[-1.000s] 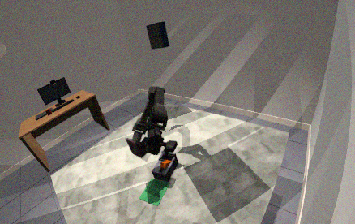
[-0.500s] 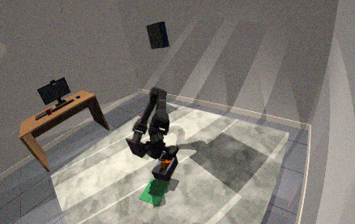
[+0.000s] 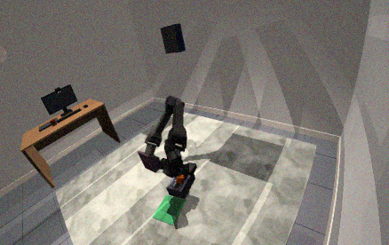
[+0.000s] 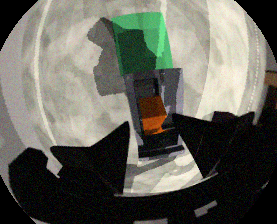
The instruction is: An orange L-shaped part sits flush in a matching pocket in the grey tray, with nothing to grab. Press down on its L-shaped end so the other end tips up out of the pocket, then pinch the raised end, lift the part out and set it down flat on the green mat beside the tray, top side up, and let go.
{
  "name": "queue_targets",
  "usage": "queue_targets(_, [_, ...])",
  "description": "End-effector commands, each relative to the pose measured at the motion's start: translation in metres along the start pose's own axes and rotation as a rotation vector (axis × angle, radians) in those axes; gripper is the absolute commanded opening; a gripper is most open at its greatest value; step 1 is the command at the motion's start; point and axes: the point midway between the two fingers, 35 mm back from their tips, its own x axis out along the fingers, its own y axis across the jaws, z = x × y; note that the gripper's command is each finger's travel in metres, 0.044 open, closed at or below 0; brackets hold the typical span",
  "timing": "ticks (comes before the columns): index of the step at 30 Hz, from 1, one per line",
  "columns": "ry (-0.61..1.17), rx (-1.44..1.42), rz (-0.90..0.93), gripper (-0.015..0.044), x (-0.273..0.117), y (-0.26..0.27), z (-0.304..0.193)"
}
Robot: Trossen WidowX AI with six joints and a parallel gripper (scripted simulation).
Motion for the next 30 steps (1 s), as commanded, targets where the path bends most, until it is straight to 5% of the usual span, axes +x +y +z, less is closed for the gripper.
queue_targets(1, [0.008,0.008,-0.001,0.028,0.008,-0.002,-0.001])
queue_targets(15, [0.009,0.007,-0.001,0.028,0.026,-0.003,-0.002])
queue_targets(19, [0.003,0.0,-0.001,0.0175,0.023,-0.001,-0.001])
queue_targets(30, [0.003,0.0,-0.001,0.0102,0.023,-0.001,-0.001])
